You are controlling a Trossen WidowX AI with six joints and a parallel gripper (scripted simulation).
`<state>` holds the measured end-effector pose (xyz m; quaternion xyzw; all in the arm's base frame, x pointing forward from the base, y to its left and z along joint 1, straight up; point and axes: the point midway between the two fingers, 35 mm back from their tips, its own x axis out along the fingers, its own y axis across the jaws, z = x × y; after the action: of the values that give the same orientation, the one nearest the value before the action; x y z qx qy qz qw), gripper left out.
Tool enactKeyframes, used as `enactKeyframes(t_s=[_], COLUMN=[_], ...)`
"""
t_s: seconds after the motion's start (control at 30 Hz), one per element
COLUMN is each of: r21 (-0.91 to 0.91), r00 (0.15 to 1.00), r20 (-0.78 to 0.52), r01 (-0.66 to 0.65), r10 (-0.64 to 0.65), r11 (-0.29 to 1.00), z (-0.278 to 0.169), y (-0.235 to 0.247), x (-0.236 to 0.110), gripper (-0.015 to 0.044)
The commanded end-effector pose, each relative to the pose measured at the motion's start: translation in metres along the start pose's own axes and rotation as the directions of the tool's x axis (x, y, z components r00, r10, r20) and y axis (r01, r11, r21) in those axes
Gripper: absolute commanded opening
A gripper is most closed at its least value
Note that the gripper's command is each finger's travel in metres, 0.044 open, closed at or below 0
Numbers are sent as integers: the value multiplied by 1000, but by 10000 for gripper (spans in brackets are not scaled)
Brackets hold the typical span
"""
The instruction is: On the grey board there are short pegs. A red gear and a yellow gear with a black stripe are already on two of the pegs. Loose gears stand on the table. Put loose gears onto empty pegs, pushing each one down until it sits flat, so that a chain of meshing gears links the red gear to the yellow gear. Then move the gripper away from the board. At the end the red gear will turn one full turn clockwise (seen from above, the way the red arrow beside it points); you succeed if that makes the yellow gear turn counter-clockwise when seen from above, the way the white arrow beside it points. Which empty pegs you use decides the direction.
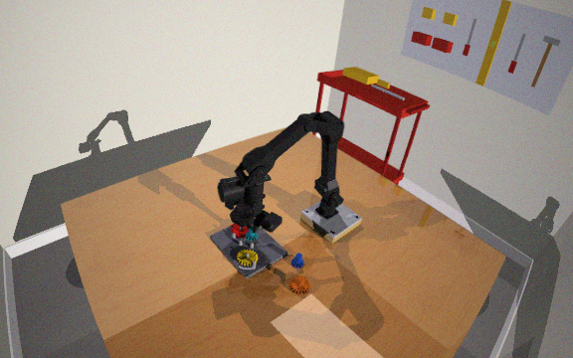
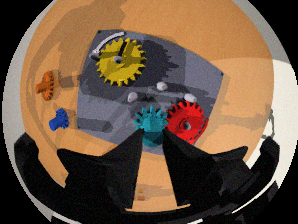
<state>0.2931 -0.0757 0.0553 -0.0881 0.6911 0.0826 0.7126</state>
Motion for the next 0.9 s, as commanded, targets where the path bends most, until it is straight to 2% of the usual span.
enactKeyframes(t_s=[0.0,0.13,0.3,0.87], r21=[102,186,143,-292], r00=[1000,1000,1000,1000], r20=[-7,-7,-7,-7], r01=[-1,0,-1,-4], r10=[2,2,2,2], r11=[995,983,990,957], z=[-1,-1,-1,-2], y=[0,0,0,0], x=[6,4,5,7], gripper=[0,0,0,0])
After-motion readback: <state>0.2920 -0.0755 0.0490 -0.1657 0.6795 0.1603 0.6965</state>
